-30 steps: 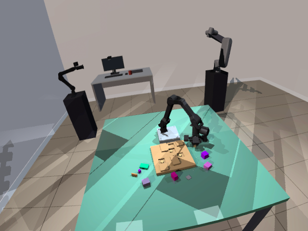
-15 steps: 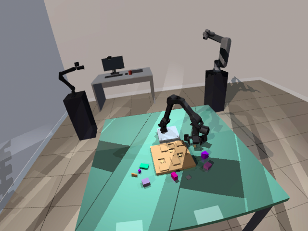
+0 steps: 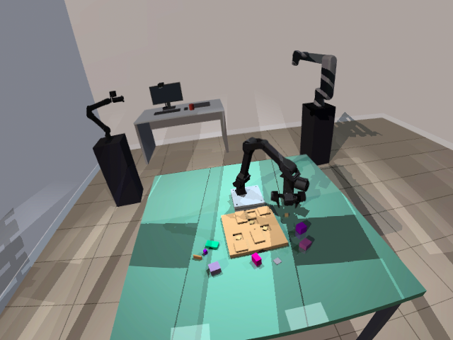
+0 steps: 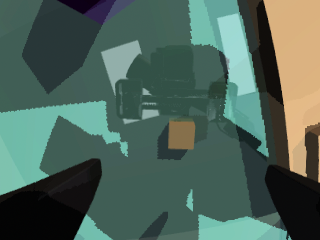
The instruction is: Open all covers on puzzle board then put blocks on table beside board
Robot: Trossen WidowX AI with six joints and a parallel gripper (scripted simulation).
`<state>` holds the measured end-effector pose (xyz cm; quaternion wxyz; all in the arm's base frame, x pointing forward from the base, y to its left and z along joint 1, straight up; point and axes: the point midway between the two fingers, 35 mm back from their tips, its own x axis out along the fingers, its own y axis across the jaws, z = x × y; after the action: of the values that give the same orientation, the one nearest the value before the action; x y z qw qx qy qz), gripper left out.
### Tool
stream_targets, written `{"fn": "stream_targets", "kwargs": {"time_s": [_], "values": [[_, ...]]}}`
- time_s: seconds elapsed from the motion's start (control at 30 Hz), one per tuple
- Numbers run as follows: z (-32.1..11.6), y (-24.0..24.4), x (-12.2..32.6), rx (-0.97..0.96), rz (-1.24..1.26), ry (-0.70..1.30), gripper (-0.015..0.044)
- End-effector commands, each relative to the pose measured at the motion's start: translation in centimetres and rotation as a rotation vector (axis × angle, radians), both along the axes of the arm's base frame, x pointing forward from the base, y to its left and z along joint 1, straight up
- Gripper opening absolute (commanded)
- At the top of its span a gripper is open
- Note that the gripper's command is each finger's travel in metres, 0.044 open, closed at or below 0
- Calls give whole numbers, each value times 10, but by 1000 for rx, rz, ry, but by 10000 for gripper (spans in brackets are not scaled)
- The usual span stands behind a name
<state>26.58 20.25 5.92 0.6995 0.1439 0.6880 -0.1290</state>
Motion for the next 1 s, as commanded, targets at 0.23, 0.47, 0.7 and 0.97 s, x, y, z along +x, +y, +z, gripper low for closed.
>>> {"fn": "stream_targets", "kwargs": {"time_s": [0.23,0.47,0.7,0.97], "values": [[23,-5,0,-1,20,-4,387],[23,-43,12,-10,302,-9,204],[24,-83,19,-11,580,-16,20],[23,-129,20,-20,923,-24,0]]}}
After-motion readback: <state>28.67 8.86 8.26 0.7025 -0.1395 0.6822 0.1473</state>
